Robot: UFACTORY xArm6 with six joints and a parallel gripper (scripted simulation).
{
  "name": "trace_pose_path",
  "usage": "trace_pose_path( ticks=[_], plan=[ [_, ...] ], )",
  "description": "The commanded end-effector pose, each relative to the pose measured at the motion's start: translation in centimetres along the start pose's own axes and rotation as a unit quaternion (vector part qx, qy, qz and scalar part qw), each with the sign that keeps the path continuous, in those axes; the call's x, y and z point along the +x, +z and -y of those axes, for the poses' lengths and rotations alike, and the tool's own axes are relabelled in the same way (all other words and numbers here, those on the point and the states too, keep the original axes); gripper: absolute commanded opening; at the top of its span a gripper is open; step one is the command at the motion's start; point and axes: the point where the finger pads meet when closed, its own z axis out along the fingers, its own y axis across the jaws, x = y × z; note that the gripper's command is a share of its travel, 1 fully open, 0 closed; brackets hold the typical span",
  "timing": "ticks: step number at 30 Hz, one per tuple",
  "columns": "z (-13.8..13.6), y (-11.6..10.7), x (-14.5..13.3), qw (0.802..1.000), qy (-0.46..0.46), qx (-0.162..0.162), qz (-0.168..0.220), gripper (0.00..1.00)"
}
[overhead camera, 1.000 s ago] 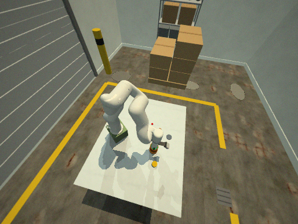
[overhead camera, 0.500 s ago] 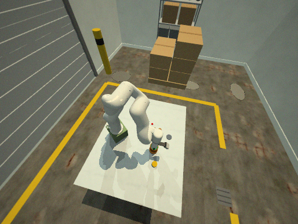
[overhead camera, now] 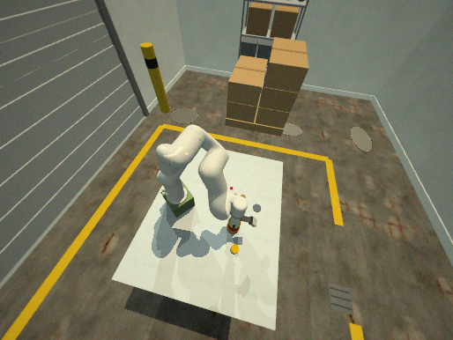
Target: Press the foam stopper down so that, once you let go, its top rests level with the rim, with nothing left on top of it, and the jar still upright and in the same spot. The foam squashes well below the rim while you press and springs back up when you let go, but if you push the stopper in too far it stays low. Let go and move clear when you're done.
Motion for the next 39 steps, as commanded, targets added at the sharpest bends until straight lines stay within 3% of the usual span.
trace_pose_path(
  ticks=[1, 39],
  plan=[
    [-0.03, 0.15, 0.16, 1.0, 0.0, 0.0, -0.002, 0.0],
    [-0.03, 0.58, 0.17, 1.0, 0.0, 0.0, -0.002, 0.0]
  ],
)
